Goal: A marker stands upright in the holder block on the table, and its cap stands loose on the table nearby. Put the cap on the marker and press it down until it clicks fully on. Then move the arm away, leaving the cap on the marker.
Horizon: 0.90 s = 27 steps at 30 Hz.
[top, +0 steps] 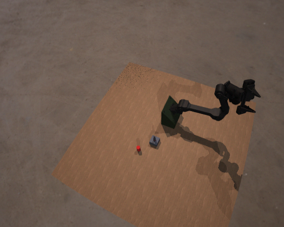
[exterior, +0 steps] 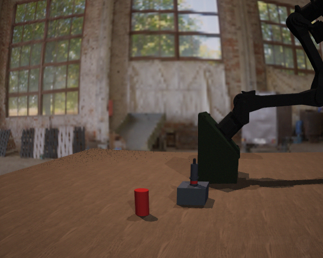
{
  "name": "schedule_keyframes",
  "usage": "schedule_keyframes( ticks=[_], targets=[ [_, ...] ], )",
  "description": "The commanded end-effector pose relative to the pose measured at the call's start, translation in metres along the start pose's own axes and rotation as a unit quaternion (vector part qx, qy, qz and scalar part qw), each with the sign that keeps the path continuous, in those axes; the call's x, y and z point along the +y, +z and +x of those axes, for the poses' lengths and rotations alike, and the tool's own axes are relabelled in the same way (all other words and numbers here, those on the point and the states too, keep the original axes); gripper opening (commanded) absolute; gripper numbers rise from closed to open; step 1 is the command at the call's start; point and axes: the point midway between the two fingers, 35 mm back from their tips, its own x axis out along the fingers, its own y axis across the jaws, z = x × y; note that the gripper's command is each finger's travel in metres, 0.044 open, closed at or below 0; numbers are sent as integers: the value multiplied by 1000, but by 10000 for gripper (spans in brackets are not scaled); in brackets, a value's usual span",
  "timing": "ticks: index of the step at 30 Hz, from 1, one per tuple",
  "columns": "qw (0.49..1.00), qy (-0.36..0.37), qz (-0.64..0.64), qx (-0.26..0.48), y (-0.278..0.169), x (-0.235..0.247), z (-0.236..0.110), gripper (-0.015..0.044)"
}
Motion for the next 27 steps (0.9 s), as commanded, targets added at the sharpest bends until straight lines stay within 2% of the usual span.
schedule_keyframes(
  ticks=[1, 3, 6, 11, 16, 21, 27],
  targets=[
    [1000, -2, -1, -1, -1, -1, 0, 374],
    [1000, -21, -10, -4, -11, -14, -3, 321],
    [998, -62, 3, 30, -48, -48, -6, 242],
    [987, -114, 33, 106, -121, -90, -15, 238],
    [970, -139, 66, 191, -201, -111, -29, 238],
    [944, -140, 100, 281, -285, -110, -47, 238],
    [904, -118, 141, 387, -381, -83, -77, 238]
  ],
)
